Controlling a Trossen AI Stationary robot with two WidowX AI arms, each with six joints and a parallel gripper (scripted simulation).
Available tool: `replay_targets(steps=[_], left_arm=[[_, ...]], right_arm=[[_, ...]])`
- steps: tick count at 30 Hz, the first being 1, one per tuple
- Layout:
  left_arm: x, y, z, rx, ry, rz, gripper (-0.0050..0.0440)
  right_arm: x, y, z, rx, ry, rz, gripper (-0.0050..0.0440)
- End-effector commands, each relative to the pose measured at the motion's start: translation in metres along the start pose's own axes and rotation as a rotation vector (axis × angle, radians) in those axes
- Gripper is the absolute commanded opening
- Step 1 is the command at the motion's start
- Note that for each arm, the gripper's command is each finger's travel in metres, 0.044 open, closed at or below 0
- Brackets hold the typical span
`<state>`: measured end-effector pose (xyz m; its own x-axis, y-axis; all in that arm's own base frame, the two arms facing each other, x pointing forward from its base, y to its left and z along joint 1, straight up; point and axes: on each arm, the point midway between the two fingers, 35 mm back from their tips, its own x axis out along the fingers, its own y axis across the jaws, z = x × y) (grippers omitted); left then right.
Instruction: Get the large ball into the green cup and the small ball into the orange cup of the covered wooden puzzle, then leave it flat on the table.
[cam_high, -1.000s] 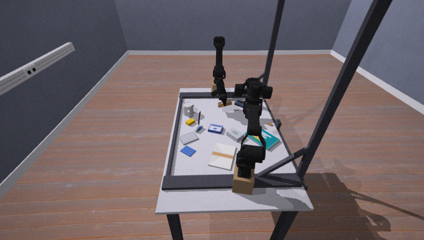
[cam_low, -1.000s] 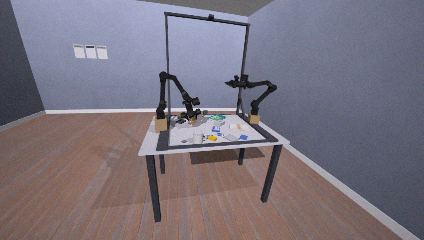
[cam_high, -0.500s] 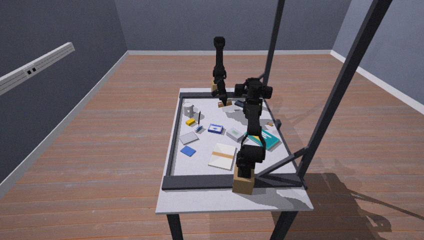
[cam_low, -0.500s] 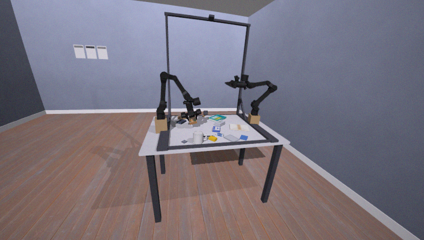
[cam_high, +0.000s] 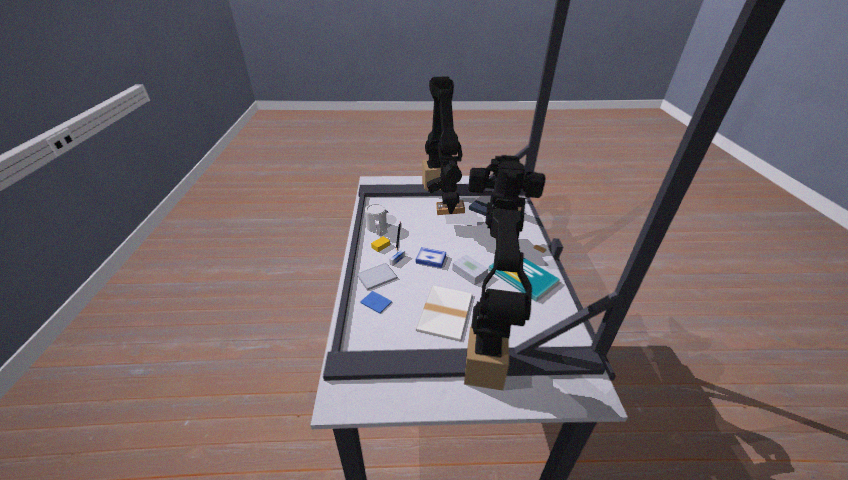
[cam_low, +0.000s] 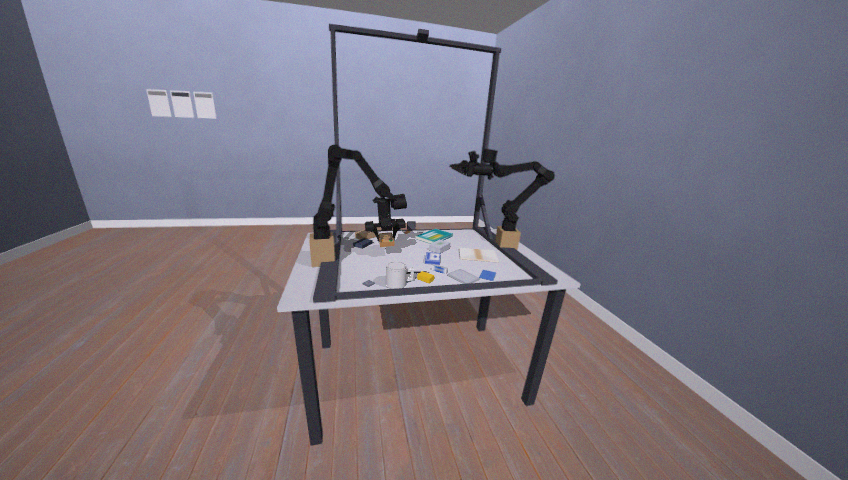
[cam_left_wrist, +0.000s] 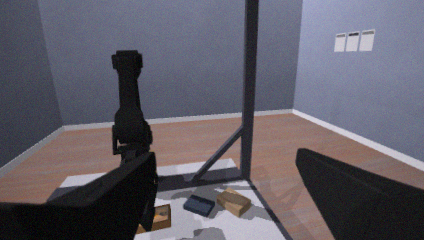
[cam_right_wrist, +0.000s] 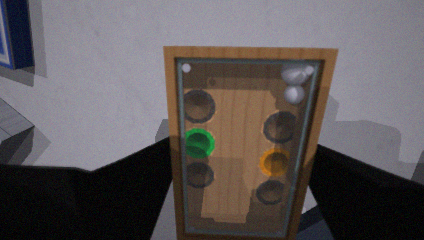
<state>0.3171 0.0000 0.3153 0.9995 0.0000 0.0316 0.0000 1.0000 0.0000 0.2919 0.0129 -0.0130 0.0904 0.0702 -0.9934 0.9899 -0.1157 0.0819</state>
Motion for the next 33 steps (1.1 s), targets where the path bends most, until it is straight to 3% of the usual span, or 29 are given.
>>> replay_targets(steps=[1, 13, 33], left_arm=[[-0.0011, 0.0000, 0.0076, 0.000, -0.018, 0.000, 0.0400], [-0.0011, 0.0000, 0.0076, 0.000, -0.018, 0.000, 0.0400], [-0.0011, 0.0000, 0.0076, 0.000, -0.018, 0.000, 0.0400]], right_arm=[[-0.0038, 0.0083, -0.0032, 0.000, -0.046, -0.029, -0.0050], [-0.0033, 0.0101, -0.0040, 0.001, -0.073, -0.075, -0.0050], [-0.0062, 0.0072, -0.0041, 0.000, -0.079, -0.060, -0.0050]])
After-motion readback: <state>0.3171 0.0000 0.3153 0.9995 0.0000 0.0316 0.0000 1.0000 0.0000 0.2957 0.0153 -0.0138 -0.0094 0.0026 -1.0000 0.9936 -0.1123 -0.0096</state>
